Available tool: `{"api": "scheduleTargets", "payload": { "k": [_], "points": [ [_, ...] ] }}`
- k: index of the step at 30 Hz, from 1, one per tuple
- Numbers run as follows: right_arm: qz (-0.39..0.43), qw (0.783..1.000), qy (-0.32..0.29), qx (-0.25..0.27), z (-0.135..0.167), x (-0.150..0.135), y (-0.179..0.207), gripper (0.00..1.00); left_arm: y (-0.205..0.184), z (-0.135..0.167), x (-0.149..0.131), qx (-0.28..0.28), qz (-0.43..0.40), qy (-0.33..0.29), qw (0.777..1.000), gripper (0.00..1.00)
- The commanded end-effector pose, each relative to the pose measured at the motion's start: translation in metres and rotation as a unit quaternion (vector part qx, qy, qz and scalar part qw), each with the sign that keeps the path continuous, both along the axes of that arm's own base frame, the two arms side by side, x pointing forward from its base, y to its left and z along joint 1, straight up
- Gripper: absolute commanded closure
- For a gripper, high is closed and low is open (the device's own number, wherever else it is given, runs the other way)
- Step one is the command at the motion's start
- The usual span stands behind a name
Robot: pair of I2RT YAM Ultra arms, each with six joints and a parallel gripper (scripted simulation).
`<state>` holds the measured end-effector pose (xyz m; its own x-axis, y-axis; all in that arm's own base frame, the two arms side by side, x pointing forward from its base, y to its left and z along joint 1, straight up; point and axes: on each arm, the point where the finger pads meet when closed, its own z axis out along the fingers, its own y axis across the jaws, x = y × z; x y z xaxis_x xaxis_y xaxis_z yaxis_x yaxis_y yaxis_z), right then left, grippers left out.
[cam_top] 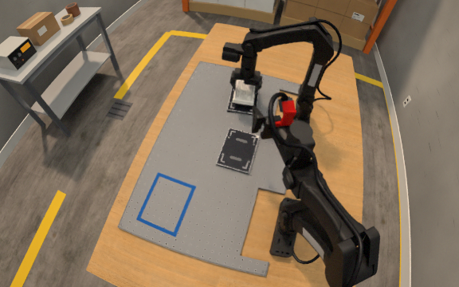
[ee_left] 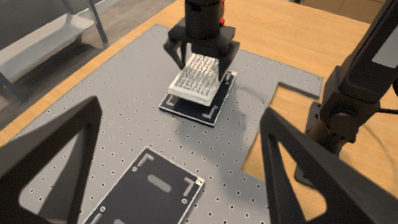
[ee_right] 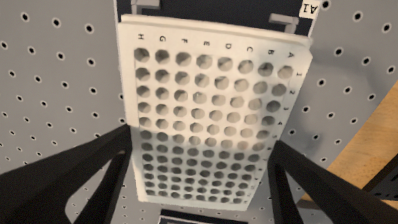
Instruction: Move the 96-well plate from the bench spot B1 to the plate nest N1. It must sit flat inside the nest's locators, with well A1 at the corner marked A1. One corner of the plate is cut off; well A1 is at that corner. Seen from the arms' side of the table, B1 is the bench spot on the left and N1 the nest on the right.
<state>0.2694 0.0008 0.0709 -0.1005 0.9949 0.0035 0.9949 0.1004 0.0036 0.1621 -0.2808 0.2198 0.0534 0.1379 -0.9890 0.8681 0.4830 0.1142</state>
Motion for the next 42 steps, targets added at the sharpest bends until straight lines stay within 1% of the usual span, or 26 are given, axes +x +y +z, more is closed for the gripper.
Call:
{"api": "scheduleTargets", "payload": {
  "k": [1, 2, 4, 16, 17, 19, 32, 38, 41, 42],
  "points": [
    [0.004, 1.000, 0.005, -0.007, -0.005, -0.001, 0.001, 0.22, -0.002, 0.008, -0.001, -0.011, -0.004, -0.007, 1.000, 0.00],
    [0.004, 1.000, -0.002, -0.008, -0.006, 0.003, 0.001, 0.22, -0.002, 0.008, -0.001, -0.011, -0.004, -0.007, 1.000, 0.00],
    [0.007, 1.000, 0.001, -0.009, -0.011, 0.002, 0.001, 0.22, -0.002, 0.008, -0.001, -0.011, -0.004, -0.007, 1.000, 0.00],
    [0.007, 1.000, 0.007, -0.009, -0.011, -0.001, 0.001, 0.22, -0.002, 0.008, -0.001, -0.011, -0.004, -0.007, 1.000, 0.00],
    [0.003, 1.000, -0.004, -0.002, -0.003, 0.003, 0.001, 0.22, -0.002, 0.008, -0.001, -0.011, -0.004, -0.007, 1.000, 0.00],
    [0.002, 1.000, -0.009, -0.004, -0.003, 0.006, 0.000, 0.22, -0.002, 0.008, -0.001, -0.011, -0.004, -0.007, 1.000, 0.00],
    [0.000, 1.000, -0.008, -0.007, -0.028, 0.005, -0.003, 0.22, -0.002, 0.008, -0.001, -0.011, -0.004, -0.007, 1.000, 0.00],
    [-0.001, 1.000, 0.005, -0.008, -0.043, 0.002, -0.002, 0.22, -0.002, 0.008, -0.001, -0.011, -0.004, -0.007, 1.000, 0.00],
    [-0.001, 1.000, 0.022, -0.009, -0.047, -0.004, -0.002, 0.22, -0.002, 0.008, -0.001, -0.011, -0.004, -0.007, 1.000, 0.00],
    [-0.002, 1.000, 0.019, -0.009, -0.045, -0.001, -0.002, 0.22, -0.002, 0.008, -0.001, -0.011, -0.004, -0.007, 1.000, 0.00]
  ]
}}
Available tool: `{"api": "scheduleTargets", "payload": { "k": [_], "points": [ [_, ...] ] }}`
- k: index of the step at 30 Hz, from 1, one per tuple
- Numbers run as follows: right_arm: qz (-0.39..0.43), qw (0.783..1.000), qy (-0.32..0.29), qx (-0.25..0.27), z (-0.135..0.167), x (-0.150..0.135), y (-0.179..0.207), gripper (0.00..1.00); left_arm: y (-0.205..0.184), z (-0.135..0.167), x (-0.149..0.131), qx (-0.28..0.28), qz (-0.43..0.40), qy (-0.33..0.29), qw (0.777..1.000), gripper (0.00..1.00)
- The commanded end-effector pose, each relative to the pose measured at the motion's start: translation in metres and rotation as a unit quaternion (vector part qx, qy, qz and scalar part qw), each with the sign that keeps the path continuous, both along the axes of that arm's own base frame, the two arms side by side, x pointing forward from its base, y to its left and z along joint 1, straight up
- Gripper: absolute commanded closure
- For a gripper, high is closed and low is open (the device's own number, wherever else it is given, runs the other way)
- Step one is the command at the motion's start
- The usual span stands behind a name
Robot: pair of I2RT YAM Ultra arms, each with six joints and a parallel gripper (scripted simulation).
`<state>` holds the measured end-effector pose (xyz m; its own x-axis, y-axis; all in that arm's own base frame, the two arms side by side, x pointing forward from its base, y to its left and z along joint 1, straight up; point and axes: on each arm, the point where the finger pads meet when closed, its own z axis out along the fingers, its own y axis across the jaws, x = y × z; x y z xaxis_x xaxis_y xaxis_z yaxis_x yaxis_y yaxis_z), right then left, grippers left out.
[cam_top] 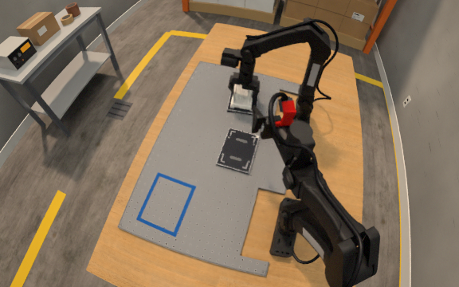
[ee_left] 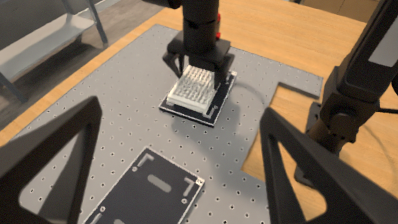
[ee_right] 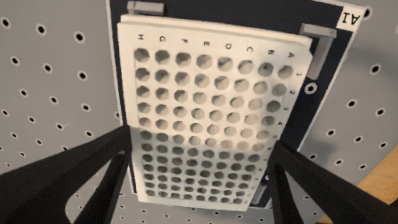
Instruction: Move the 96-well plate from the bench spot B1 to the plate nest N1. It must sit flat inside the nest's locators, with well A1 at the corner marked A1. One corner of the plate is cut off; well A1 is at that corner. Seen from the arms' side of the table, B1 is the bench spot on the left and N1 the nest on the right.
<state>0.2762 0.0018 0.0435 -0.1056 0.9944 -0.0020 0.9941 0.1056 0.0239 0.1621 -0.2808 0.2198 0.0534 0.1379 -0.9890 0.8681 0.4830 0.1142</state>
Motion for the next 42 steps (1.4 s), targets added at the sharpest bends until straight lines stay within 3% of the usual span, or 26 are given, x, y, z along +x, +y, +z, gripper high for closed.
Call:
{"api": "scheduleTargets", "payload": {
  "k": [1, 9, 14, 42],
  "points": [
    [-0.004, 0.999, 0.032, -0.007, -0.018, -0.008, -0.002, 0.22, -0.002, 0.008, -0.001, -0.011, -0.004, -0.007, 1.000, 0.00],
    [-0.004, 0.999, 0.046, -0.008, -0.019, -0.015, -0.002, 0.22, -0.002, 0.008, -0.001, -0.011, -0.004, -0.007, 1.000, 0.00],
    [-0.002, 0.999, 0.042, -0.008, 0.001, 0.001, 0.000, 0.22, -0.002, 0.008, -0.001, -0.011, -0.004, -0.007, 1.000, 0.00],
    [-0.001, 0.999, 0.038, -0.008, 0.013, 0.001, 0.000, 0.22, -0.002, 0.008, -0.001, -0.011, -0.004, -0.007, 1.000, 0.00]
  ]
}}
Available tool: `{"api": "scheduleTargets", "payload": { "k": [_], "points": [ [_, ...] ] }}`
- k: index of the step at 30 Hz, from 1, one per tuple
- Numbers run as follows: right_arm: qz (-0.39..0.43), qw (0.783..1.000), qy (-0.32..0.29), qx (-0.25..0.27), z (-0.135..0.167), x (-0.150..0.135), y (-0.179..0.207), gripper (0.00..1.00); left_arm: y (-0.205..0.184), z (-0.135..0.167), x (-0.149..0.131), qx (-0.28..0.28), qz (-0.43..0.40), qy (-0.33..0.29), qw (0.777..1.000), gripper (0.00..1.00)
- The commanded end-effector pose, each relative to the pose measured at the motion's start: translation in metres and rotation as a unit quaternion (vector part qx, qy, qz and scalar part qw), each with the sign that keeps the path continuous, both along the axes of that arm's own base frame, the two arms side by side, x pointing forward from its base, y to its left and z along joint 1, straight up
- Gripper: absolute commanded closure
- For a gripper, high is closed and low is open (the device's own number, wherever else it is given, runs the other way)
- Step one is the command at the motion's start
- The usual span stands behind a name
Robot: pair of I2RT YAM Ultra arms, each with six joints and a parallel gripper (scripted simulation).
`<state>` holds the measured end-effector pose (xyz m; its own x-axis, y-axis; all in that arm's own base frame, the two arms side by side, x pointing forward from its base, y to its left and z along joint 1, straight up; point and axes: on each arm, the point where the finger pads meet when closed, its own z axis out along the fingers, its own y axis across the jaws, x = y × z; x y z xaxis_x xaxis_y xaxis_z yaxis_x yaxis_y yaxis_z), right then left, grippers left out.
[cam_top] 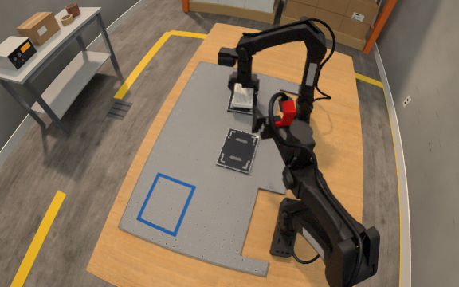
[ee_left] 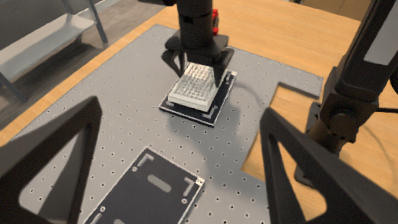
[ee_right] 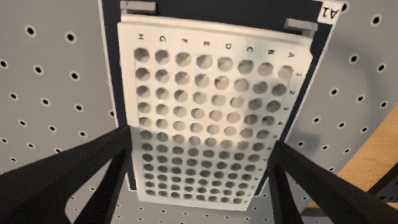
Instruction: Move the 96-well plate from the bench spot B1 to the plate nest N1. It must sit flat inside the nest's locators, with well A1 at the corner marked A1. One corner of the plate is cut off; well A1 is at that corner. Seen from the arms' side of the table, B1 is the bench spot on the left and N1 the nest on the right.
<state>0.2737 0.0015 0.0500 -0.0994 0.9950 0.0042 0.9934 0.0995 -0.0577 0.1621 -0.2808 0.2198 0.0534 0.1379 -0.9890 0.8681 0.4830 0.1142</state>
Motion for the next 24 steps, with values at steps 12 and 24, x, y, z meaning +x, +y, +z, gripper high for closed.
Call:
{"api": "scheduleTargets", "payload": {
  "k": [12, 24],
  "points": [
    [0.011, 0.999, -0.031, -0.001, 0.008, 0.011, 0.002, 0.22, -0.002, 0.008, -0.001, -0.011, -0.004, -0.007, 1.000, 0.00],
    [0.005, 1.000, -0.030, -0.001, 0.009, -0.004, 0.000, 0.22, -0.002, 0.008, -0.001, -0.011, -0.004, -0.007, 1.000, 0.00]
  ]
}}
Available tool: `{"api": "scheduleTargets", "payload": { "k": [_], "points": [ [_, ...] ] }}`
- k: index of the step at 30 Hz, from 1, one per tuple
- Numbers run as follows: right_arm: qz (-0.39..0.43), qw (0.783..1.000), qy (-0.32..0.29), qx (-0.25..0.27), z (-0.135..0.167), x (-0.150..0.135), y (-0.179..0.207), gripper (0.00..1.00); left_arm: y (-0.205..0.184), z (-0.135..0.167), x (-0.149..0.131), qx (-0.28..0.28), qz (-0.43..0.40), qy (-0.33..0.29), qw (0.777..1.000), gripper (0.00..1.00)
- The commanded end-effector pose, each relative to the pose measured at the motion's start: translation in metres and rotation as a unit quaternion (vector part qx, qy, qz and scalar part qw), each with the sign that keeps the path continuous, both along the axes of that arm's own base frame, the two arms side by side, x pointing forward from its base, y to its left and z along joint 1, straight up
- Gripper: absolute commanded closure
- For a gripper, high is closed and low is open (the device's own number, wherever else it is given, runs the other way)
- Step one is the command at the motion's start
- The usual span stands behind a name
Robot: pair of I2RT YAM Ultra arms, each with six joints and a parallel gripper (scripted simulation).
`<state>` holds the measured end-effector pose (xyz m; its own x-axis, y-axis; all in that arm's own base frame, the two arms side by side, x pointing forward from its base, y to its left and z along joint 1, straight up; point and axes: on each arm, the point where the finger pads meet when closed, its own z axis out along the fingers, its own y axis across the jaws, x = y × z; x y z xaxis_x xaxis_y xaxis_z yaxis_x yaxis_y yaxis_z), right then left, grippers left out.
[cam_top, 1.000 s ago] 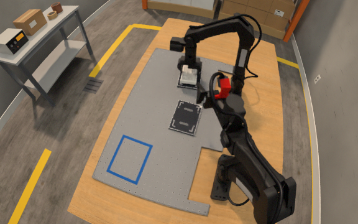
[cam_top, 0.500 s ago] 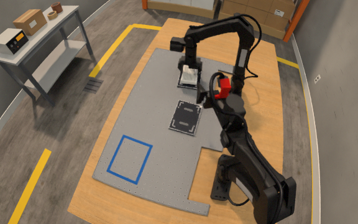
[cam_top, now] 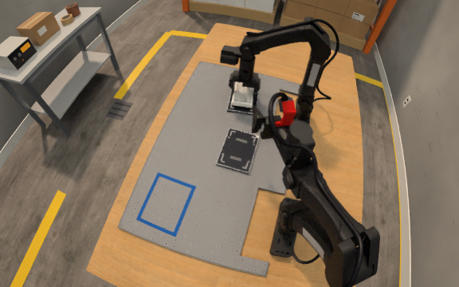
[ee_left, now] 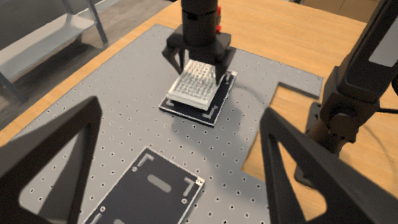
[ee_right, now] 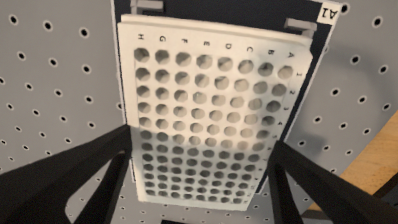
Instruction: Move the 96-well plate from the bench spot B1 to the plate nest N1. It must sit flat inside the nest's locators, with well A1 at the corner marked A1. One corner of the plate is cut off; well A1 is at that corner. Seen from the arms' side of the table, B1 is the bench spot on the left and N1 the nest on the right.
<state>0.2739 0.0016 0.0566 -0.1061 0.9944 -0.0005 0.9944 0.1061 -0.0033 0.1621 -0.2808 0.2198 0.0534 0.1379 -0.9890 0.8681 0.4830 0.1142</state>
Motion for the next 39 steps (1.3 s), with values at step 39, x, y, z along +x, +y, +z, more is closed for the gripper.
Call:
{"api": "scheduleTargets", "payload": {
  "k": [39],
  "points": [
    [-0.001, 1.000, 0.016, -0.006, -0.011, 0.003, 0.001, 0.22, -0.002, 0.008, -0.001, -0.011, -0.004, -0.007, 1.000, 0.00]
  ]
}}
